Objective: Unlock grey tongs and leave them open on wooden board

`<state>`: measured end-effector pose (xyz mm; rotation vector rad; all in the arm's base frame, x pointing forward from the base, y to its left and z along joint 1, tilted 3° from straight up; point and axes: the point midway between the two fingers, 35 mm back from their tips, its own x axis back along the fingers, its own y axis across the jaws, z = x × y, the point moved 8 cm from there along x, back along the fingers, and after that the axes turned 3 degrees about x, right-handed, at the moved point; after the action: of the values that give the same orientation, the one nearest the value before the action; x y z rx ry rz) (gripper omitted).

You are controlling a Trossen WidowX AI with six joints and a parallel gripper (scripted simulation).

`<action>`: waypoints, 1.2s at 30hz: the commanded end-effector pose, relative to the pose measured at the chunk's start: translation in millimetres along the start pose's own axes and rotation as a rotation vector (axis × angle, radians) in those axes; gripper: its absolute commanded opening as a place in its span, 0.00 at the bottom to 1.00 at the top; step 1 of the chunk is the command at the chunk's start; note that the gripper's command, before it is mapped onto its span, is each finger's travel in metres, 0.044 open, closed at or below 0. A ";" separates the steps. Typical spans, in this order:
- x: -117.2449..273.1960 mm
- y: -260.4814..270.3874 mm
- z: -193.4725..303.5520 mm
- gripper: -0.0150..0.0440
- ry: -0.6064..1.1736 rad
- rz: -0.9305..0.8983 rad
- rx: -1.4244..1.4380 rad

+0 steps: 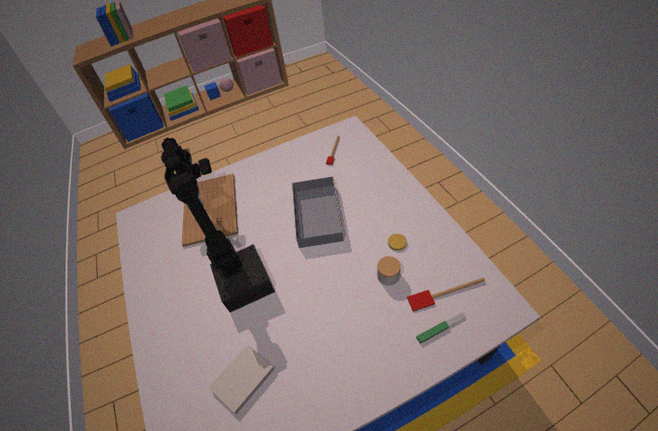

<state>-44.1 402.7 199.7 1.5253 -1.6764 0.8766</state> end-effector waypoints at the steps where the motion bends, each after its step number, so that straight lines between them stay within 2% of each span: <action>1: 4.9 0.7 3.5 0.00 -0.072 0.010 0.005; 36: 31.4 0.4 63.1 0.00 -0.600 0.050 -0.043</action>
<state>-50.7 341.1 190.2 1.8186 -2.0957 0.4667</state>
